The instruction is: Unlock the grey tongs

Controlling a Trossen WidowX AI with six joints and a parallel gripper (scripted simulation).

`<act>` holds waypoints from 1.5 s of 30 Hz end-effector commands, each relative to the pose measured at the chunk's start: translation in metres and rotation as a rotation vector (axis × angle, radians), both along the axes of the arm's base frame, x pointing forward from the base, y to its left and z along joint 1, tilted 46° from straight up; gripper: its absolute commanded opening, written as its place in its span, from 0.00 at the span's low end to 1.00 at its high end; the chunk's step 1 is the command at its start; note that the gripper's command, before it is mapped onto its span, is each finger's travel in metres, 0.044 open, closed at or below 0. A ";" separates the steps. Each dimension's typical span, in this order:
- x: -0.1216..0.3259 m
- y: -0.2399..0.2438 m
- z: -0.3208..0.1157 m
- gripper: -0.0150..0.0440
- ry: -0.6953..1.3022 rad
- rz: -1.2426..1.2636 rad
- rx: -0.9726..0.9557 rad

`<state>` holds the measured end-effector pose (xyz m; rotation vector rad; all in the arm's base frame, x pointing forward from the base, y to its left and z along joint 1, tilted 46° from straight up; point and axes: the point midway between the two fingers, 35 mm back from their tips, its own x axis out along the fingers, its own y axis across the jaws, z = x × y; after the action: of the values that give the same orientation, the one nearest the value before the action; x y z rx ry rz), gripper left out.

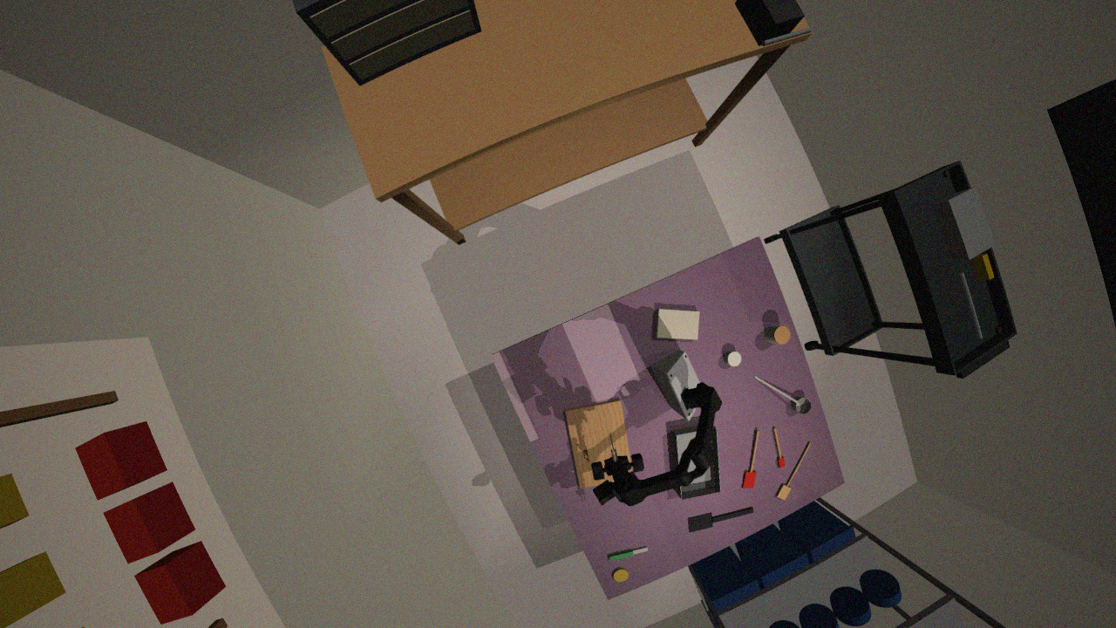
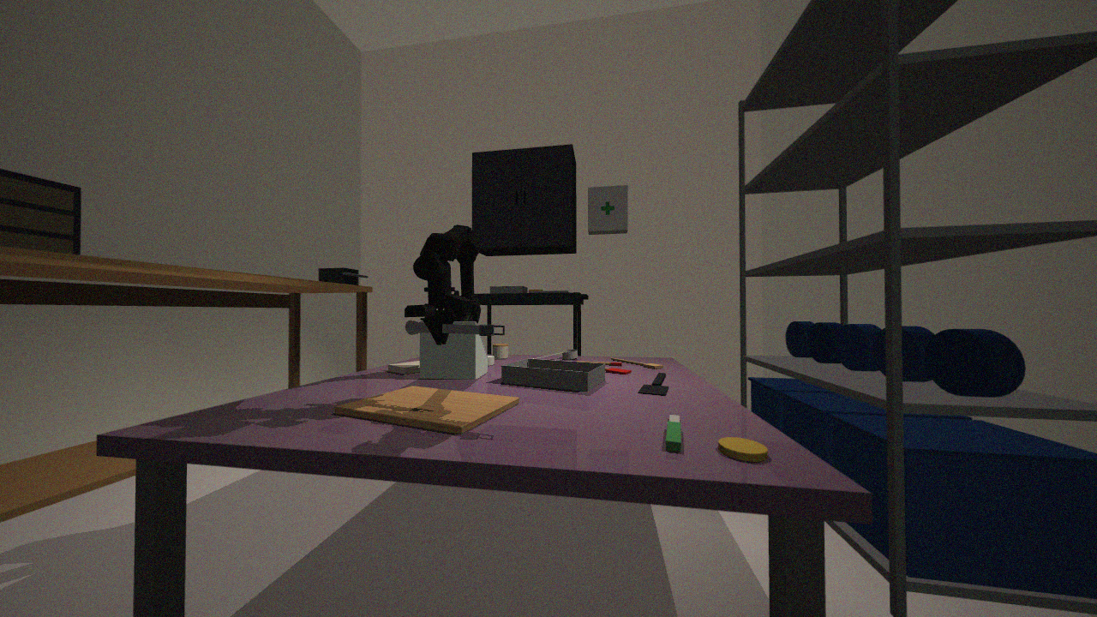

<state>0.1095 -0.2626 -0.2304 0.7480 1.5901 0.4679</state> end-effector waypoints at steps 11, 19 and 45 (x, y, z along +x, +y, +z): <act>0.000 -0.005 -0.001 0.00 0.028 0.014 -0.018; 0.000 0.003 -0.011 0.00 0.027 0.013 -0.029; -0.002 0.032 -0.044 0.00 0.024 0.009 -0.065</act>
<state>0.1077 -0.2354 -0.2700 0.6967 1.6271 0.4235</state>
